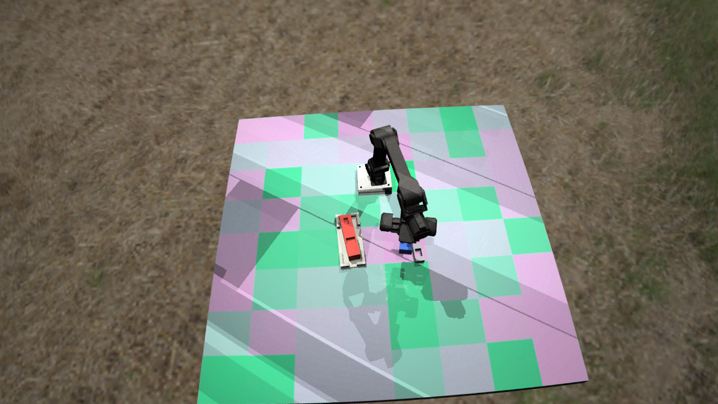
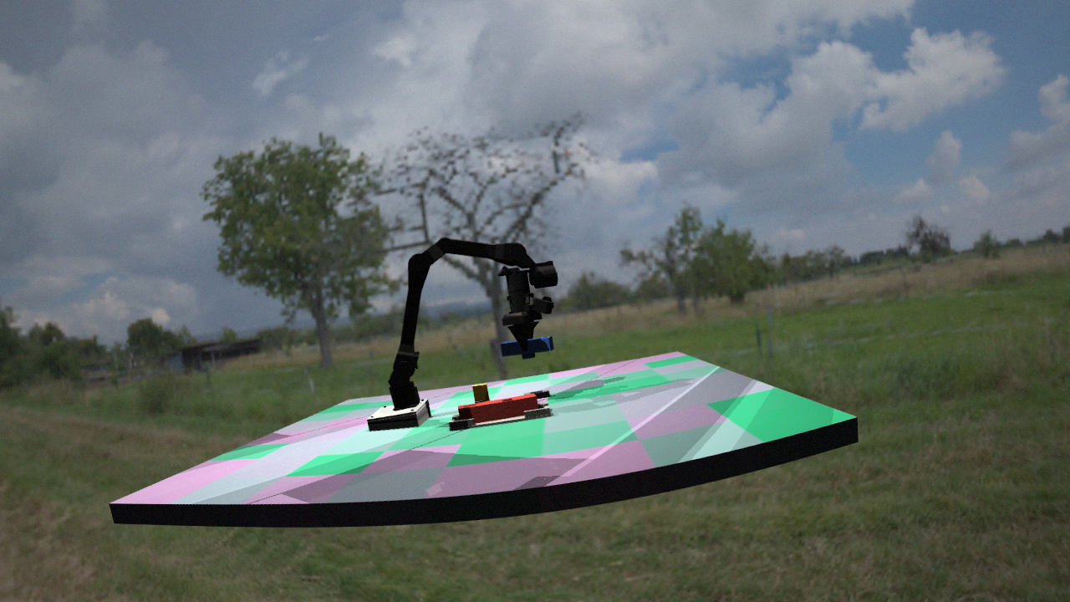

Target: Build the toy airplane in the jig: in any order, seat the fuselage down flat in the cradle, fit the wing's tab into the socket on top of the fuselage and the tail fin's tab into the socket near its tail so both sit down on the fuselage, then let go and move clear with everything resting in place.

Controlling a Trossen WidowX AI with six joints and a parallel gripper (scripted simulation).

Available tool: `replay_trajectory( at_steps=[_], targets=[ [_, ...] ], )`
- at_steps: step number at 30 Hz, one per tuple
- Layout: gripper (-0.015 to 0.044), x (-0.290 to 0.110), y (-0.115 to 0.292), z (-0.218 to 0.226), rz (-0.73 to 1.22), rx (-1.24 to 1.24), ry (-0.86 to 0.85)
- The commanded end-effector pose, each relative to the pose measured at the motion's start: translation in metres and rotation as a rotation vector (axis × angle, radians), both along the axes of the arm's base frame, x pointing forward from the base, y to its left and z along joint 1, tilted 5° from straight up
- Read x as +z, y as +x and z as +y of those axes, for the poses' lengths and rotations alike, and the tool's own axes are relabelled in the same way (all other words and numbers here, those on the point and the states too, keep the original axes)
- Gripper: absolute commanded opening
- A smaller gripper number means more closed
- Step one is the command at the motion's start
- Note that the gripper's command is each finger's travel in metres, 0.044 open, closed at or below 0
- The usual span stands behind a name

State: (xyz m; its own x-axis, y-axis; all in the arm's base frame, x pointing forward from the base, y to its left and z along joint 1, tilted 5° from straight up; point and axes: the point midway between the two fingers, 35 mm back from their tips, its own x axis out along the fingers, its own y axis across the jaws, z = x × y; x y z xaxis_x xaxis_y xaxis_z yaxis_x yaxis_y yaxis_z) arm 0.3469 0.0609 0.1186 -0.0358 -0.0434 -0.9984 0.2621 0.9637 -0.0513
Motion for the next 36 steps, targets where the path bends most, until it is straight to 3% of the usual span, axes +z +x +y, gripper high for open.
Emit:
replay_trajectory(
  at_steps=[1,36],
  targets=[
    [0.0000,0.002,0.000,-0.013,-0.017,-0.072,-0.004],
    [0.0000,-0.011,-0.024,-0.125,-0.048,-0.706,-0.033]
  ],
)
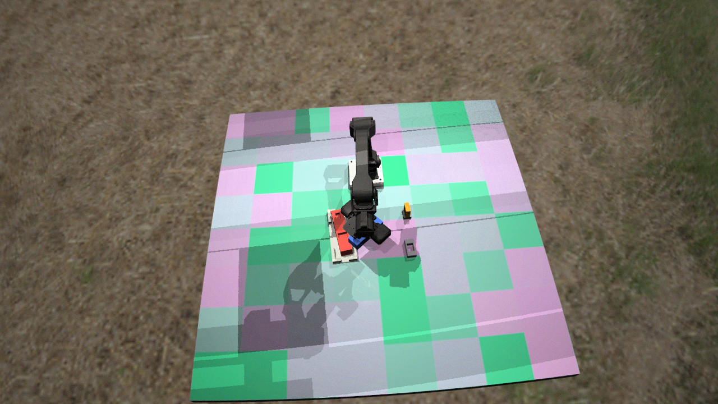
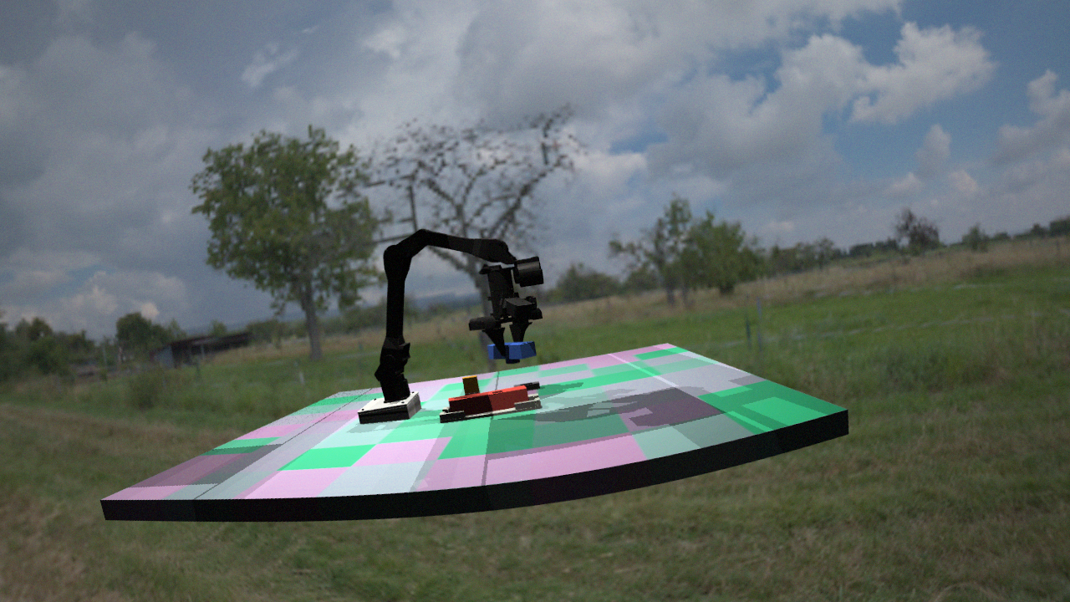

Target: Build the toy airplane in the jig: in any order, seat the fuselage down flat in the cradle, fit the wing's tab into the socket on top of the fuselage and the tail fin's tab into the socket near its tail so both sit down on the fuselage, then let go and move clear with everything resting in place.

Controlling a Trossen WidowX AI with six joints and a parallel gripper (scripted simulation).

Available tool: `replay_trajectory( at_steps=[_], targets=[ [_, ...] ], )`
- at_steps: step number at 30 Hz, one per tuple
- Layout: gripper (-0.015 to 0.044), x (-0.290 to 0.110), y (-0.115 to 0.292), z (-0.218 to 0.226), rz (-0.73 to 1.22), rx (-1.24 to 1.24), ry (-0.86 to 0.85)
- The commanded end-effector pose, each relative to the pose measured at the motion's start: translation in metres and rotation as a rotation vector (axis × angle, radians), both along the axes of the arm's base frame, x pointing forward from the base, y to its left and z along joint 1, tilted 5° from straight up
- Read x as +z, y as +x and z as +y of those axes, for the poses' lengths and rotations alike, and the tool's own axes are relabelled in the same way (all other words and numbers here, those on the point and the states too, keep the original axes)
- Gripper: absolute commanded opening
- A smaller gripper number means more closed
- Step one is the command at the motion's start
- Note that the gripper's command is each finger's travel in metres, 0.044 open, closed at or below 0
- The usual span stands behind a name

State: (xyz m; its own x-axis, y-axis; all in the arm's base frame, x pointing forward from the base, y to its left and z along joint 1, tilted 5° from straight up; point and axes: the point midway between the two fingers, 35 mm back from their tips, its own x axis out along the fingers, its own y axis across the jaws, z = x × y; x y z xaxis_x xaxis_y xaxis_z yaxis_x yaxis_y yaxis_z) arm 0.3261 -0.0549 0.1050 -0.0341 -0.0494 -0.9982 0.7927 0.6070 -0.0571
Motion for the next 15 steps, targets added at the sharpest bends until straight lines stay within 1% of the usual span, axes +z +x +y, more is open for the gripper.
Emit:
replay_trajectory(
  at_steps=[1,15],
  targets=[
    [0.0000,0.002,-0.005,-0.013,-0.015,-0.075,-0.010],
    [0.0000,-0.004,-0.026,-0.053,-0.026,-0.337,-0.024]
  ],
)
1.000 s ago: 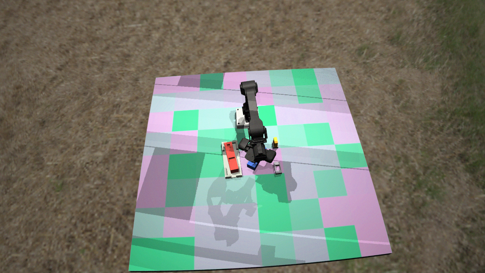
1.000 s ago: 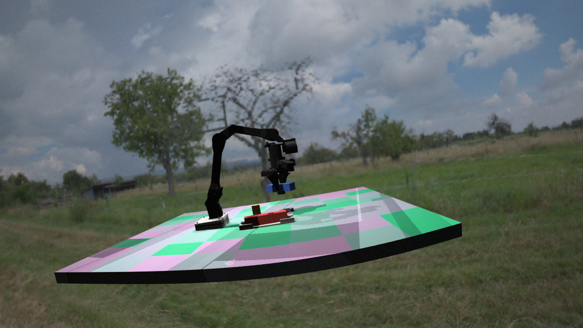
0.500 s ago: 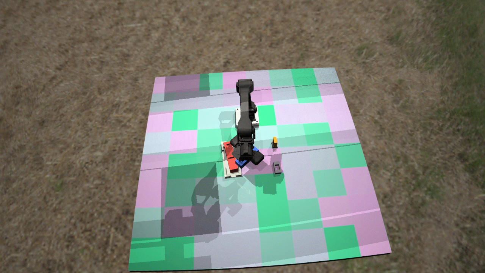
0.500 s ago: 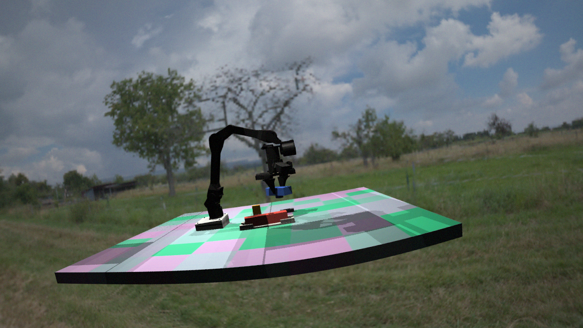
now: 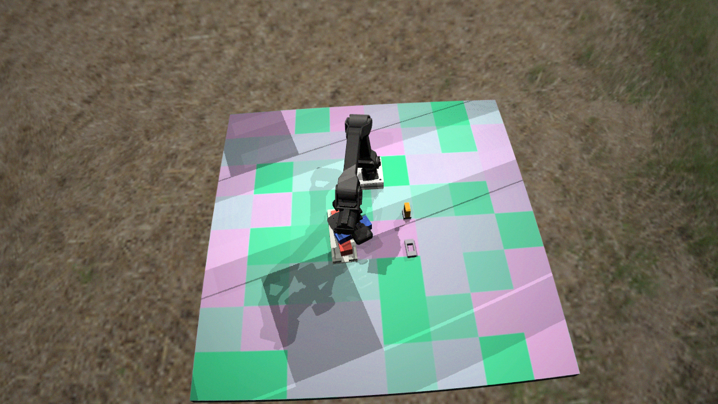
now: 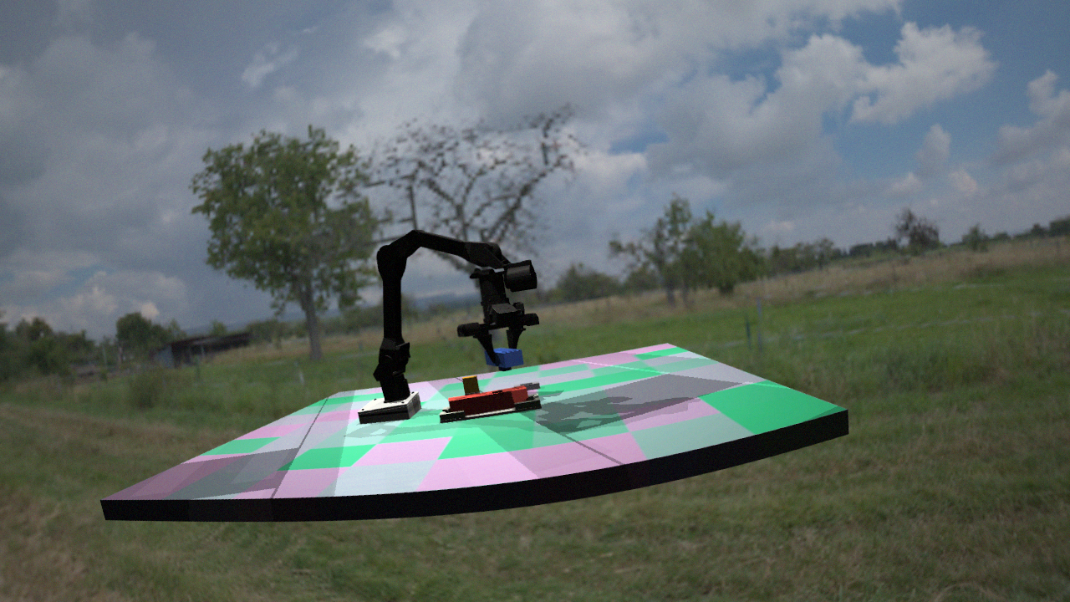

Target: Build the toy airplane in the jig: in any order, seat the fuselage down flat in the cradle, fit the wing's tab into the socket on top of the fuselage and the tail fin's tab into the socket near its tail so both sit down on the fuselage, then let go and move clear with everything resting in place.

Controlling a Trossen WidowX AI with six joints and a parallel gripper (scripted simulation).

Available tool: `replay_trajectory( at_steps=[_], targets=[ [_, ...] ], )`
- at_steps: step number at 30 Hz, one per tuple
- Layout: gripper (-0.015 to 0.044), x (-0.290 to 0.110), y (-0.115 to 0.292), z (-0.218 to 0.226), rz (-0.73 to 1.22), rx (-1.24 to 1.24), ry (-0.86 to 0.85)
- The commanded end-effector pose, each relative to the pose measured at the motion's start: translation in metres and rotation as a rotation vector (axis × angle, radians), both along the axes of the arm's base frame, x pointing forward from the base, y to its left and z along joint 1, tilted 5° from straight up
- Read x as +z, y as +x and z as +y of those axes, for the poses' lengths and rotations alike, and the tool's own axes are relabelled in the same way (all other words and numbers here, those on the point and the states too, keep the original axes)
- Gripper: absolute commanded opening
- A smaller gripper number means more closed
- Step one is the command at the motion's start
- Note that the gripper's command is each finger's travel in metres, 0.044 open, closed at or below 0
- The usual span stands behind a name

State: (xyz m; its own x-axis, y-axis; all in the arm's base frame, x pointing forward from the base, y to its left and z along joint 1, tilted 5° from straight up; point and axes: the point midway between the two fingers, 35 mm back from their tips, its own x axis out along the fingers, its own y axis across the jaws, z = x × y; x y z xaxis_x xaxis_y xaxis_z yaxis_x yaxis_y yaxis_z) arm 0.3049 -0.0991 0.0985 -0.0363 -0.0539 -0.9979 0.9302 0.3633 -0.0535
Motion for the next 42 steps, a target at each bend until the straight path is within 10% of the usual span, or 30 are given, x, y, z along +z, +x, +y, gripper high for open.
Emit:
replay_trajectory(
  at_steps=[1,13,21,42],
  targets=[
    [0.0000,0.002,-0.007,-0.011,-0.013,-0.075,-0.012],
    [0.0000,-0.003,-0.026,-0.038,-0.022,-0.272,-0.022],
    [0.0195,-0.003,-0.026,-0.038,-0.022,-0.272,-0.022],
    [0.0195,-0.003,-0.026,-0.038,-0.022,-0.272,-0.022]
  ],
)
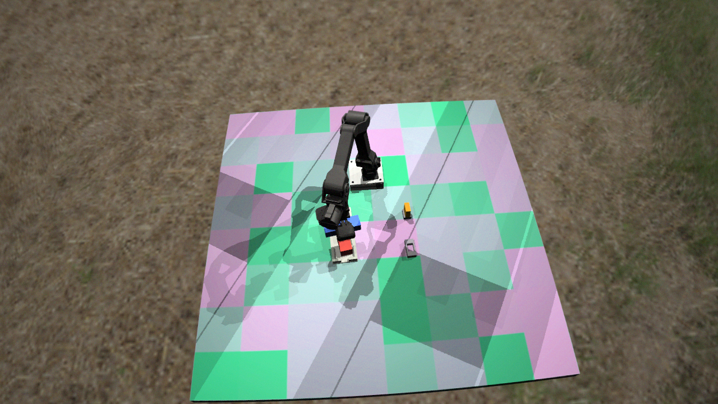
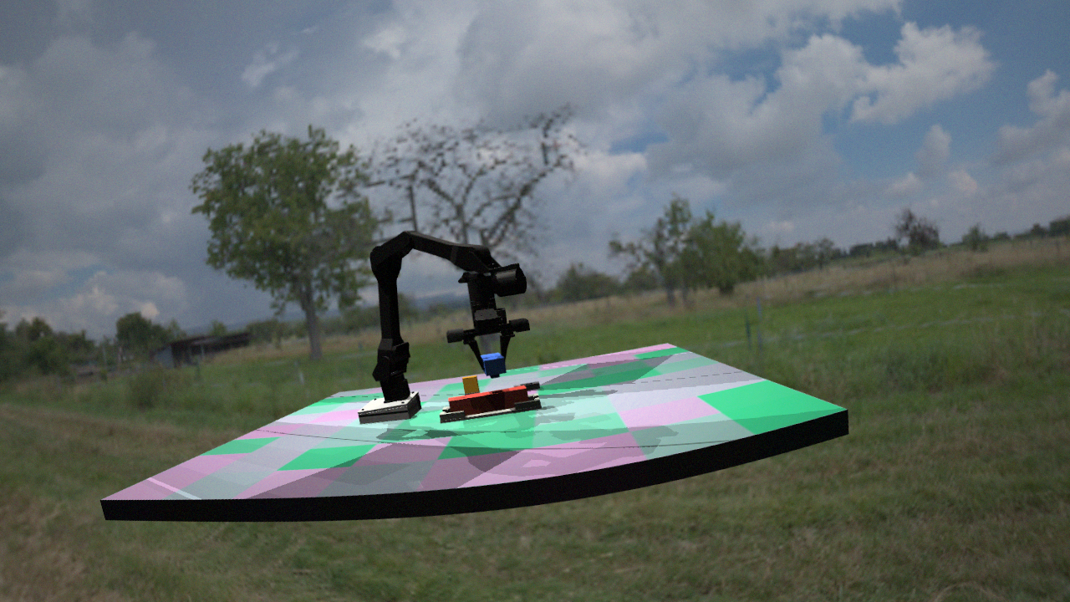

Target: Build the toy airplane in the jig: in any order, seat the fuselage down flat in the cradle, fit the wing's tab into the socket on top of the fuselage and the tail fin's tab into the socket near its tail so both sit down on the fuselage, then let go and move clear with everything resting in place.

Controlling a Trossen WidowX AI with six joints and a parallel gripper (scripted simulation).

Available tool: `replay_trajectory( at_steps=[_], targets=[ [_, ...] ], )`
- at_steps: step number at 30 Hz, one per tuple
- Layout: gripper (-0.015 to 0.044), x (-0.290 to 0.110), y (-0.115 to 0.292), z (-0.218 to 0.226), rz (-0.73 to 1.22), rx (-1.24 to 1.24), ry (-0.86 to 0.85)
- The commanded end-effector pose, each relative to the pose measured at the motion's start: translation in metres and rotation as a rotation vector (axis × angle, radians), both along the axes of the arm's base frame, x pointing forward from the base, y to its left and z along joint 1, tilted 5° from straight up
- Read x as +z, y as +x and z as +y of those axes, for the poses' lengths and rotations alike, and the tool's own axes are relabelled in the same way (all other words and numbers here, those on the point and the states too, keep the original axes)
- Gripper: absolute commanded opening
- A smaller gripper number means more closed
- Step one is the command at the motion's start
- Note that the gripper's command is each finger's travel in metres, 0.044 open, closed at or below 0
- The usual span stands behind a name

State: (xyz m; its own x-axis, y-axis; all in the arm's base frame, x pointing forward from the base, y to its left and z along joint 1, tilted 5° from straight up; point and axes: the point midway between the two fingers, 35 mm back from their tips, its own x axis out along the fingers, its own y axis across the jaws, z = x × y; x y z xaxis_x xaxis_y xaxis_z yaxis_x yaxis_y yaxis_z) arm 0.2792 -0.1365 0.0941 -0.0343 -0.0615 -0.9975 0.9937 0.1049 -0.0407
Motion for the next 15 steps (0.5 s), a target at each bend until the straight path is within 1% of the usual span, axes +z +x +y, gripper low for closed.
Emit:
replay_trajectory(
  at_steps=[1,5,15],
  targets=[
    [0.0195,0.001,0.000,-0.001,-0.004,-0.005,-0.006],
    [0.0195,0.001,0.000,-0.002,-0.004,-0.005,-0.006],
    [0.0195,-0.015,0.000,-0.003,-0.004,-0.005,-0.006]
  ],
)
